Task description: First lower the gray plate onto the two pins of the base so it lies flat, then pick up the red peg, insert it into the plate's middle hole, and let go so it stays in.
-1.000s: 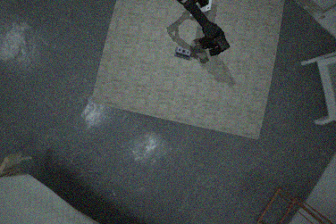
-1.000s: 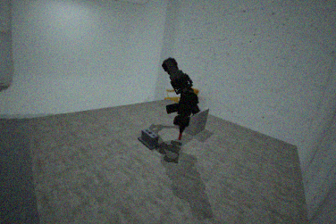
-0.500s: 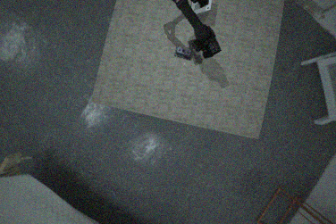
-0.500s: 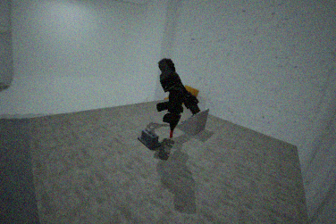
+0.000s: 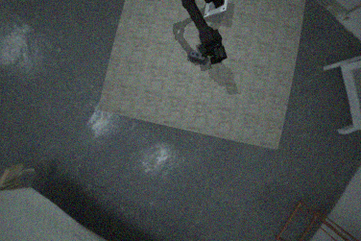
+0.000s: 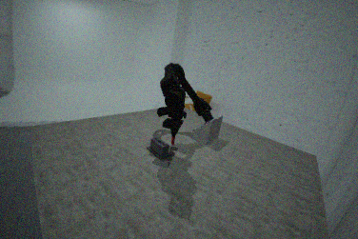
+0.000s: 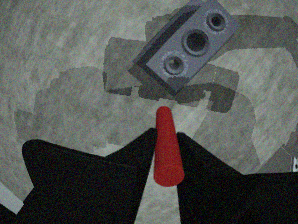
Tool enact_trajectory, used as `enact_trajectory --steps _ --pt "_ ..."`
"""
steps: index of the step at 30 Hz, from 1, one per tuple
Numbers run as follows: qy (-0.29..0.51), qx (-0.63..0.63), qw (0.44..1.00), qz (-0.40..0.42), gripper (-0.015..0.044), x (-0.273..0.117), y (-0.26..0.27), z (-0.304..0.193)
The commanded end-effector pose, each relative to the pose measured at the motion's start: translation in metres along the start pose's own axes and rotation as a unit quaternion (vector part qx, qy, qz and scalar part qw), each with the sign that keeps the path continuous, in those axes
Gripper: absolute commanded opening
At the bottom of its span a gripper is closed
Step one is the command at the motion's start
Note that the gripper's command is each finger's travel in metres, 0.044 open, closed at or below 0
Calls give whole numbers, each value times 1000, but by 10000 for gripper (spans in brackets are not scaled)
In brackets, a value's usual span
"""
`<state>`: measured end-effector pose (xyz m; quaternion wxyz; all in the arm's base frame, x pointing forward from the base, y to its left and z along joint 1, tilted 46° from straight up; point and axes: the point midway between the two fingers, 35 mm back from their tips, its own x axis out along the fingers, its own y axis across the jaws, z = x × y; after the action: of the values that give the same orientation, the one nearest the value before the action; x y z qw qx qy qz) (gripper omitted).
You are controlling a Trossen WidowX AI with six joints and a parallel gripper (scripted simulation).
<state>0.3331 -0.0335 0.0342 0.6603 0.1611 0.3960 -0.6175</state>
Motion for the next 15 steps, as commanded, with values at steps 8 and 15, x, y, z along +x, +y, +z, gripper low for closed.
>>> enact_trajectory --steps 8,15 --pt "-8 2 1000 1 0 -2 -7 34" --pt "-11 4 1000 -1 0 -2 -13 55"
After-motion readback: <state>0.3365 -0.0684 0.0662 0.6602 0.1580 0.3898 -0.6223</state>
